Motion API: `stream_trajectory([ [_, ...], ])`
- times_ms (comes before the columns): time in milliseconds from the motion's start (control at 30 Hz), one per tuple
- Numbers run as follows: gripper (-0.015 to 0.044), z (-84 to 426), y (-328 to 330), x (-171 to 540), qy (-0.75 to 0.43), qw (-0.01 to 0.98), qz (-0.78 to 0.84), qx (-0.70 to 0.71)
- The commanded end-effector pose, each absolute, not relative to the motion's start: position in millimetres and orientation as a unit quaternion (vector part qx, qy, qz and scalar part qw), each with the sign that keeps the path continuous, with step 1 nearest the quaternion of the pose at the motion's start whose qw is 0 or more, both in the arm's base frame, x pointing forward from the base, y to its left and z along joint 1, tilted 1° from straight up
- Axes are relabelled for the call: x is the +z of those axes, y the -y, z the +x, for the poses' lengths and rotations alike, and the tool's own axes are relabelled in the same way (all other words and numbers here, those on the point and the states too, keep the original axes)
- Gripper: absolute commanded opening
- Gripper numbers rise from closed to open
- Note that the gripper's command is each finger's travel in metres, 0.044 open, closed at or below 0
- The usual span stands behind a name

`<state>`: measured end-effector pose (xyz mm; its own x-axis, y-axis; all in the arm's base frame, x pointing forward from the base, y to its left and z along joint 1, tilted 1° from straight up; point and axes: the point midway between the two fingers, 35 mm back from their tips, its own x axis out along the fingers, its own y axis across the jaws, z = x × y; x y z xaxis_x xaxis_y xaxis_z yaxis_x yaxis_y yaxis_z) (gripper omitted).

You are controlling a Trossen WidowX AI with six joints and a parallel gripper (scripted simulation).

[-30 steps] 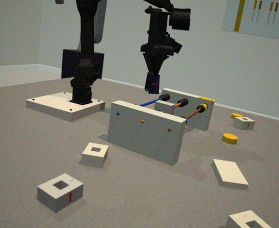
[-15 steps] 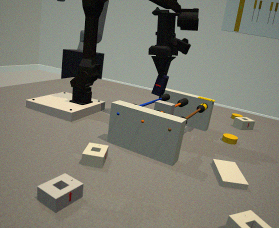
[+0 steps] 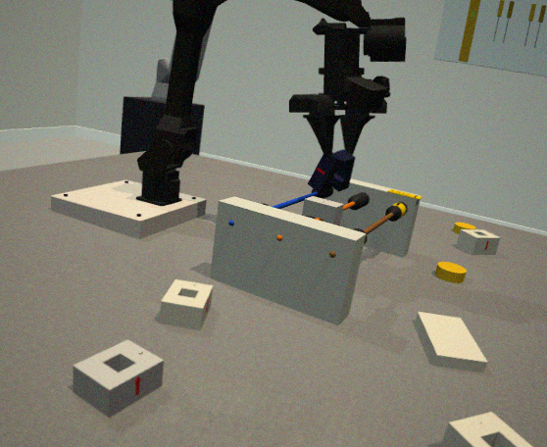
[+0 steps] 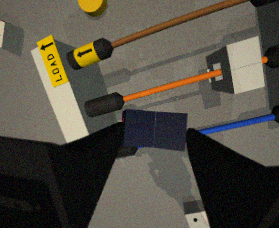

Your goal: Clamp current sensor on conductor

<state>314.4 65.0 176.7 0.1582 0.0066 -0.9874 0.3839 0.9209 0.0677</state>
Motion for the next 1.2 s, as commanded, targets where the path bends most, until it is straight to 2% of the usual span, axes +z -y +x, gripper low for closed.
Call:
stream_trajectory([
  [0,0.0000,325.1,-64.4,177.2,-0.617,0.739,0.209,-0.173],
  [467,0.0000,356.4,-63.5,174.2,-0.539,0.676,0.393,-0.315],
  [933,0.0000,387.3,-61.5,170.0,-0.428,0.566,0.558,-0.429],
  [1167,0.0000,391.2,-61.2,168.0,-0.415,0.552,0.574,-0.439],
])
